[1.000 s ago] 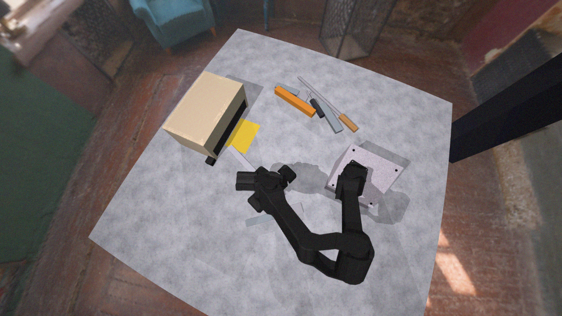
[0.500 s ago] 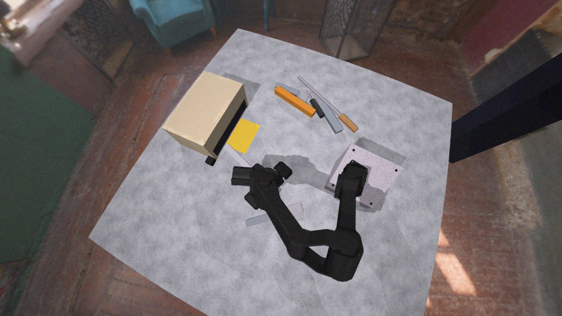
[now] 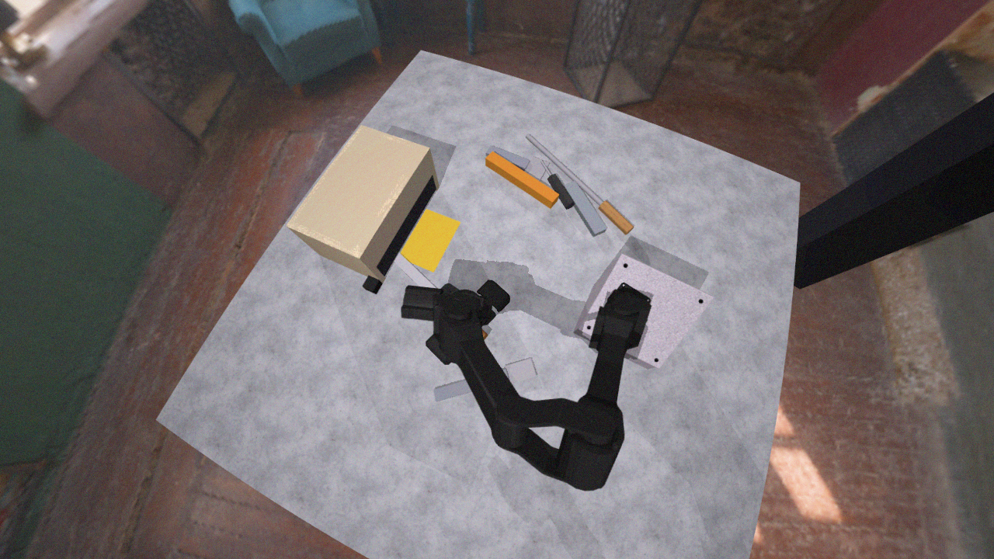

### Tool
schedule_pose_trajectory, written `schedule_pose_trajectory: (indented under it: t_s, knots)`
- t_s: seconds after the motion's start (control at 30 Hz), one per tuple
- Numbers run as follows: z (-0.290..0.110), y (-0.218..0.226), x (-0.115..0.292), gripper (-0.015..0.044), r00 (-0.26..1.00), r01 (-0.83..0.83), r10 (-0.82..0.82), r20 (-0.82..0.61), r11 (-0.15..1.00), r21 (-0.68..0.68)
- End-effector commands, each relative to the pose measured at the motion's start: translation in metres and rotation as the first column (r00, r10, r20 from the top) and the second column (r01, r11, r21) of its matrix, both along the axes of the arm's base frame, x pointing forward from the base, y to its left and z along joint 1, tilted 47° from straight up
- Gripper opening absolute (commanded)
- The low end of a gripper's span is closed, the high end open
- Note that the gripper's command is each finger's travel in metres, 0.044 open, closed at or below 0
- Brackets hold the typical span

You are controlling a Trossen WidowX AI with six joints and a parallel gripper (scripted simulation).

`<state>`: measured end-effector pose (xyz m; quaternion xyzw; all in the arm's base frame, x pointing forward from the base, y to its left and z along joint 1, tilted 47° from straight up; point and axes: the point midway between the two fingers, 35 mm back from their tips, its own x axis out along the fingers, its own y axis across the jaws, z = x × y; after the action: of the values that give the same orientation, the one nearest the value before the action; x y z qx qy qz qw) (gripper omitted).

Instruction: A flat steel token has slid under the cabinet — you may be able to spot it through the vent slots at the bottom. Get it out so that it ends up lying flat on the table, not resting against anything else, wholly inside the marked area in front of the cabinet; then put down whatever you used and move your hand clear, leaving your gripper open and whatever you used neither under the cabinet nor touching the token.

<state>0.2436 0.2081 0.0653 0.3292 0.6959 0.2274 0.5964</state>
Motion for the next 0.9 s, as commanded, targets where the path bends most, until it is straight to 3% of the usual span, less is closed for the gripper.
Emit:
schedule_pose_trajectory:
  t_s: [0.0,0.87]
  knots:
    - [-0.001,0.000,0.007,0.0000,1.000,-0.002,0.002,0.001,1.000,0.003]
    - [-0.006,-0.002,0.039,0.0000,1.000,-0.005,0.005,0.005,1.000,0.003]
